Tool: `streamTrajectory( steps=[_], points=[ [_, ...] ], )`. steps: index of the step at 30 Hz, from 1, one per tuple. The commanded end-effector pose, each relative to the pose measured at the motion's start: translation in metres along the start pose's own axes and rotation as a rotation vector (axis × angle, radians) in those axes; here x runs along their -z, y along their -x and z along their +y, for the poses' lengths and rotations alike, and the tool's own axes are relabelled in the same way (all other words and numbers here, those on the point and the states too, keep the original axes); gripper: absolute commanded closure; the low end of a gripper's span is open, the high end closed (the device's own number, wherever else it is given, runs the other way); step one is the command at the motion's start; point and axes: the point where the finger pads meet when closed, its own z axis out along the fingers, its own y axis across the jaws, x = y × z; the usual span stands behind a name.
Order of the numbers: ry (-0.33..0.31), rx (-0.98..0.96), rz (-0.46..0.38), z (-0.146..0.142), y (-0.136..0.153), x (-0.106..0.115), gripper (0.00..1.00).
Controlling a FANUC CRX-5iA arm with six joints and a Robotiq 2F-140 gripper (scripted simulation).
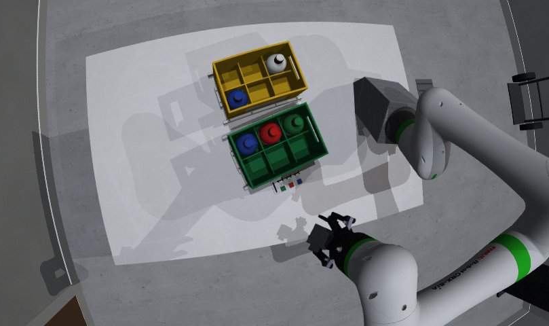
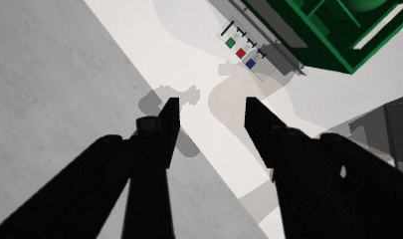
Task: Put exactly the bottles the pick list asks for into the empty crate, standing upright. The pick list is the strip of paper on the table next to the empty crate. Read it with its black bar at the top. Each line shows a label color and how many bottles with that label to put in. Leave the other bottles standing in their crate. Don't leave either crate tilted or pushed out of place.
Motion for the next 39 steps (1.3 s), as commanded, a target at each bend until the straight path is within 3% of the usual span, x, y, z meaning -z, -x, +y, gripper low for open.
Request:
streamTrajectory(
  steps=[1,21,39],
  points=[
    [0.001,-0.001,0.002,-0.003,0.005,0.002,0.56],
    [0.001,-0.001,0.002,-0.043,0.079,0.029,0.56],
    [0.001,-0.001,0.002,-0.043,0.079,0.029,0.56]
  ],
)
